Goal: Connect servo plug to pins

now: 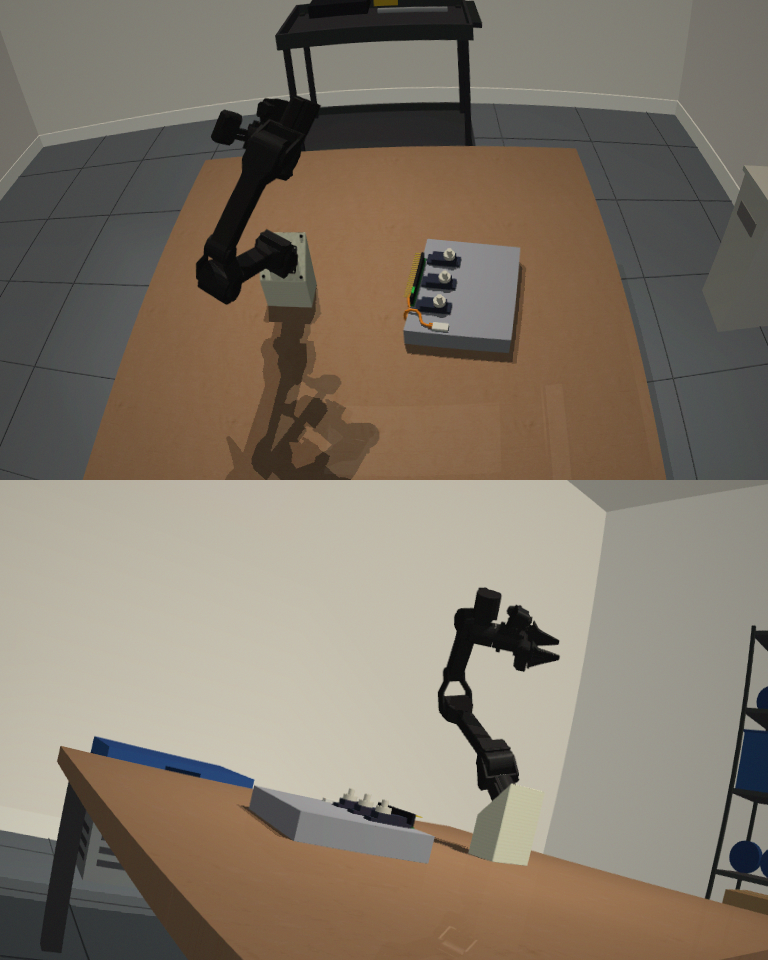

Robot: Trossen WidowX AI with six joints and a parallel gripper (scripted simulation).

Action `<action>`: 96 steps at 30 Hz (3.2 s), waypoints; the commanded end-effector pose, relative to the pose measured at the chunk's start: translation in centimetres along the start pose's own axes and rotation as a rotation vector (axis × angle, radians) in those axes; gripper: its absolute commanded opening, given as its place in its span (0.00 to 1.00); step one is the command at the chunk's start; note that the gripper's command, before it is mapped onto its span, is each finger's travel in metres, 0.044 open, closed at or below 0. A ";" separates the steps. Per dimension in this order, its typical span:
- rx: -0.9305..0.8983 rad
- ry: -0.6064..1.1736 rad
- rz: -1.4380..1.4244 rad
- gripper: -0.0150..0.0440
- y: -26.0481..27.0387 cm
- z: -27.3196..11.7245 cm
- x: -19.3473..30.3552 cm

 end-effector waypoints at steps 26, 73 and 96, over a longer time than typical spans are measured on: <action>0.379 -0.374 -0.108 0.45 -7.8 -6.5 -3.7; 1.464 -1.221 -0.075 0.45 -15.5 -31.2 1.2; 1.942 -1.513 0.093 0.45 -13.2 -39.0 9.9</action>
Point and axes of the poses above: the point midway between the two fingers, 35 mm back from their tips, its own z axis out along the fingers, its own y axis across the jaws, x = y × z, the point moved 1 cm from there along -z, back along the fingers, and after that the axes turned 4 degrees about -z, right-handed, at the moved point
